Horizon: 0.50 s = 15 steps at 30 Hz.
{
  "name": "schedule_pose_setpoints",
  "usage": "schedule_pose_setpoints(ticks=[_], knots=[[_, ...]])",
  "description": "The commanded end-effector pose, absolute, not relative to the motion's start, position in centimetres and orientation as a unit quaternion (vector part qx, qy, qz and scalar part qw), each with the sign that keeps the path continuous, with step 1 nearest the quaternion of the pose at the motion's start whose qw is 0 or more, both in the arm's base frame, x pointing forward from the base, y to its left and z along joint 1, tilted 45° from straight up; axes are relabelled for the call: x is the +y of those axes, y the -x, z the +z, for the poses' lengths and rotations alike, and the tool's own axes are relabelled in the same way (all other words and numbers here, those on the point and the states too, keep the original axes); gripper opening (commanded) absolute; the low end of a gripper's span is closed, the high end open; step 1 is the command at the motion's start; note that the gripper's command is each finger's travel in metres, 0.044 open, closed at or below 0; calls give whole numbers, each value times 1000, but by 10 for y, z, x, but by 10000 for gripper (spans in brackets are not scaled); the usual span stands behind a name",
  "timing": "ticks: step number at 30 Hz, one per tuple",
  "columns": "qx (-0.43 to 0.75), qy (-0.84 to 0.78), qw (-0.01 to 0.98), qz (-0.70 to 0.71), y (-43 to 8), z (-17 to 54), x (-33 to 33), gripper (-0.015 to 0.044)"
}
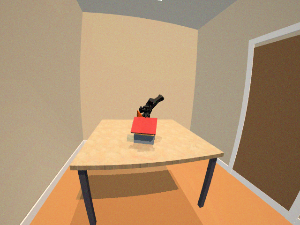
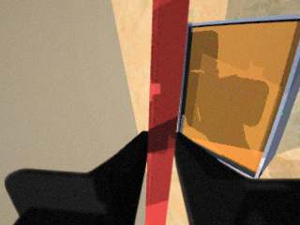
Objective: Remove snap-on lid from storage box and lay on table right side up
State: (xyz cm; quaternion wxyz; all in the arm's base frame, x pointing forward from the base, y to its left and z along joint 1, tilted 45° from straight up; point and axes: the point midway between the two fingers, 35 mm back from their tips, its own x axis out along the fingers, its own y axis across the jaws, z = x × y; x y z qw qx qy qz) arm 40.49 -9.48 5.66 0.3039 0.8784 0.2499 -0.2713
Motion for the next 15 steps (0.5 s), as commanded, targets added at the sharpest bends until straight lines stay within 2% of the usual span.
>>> schedule_pose_setpoints(ticks=[1, 15], knots=[[248, -879, 310, -265, -407, 60, -97, 0], [247, -878, 311, -266, -392, 37, -113, 0]])
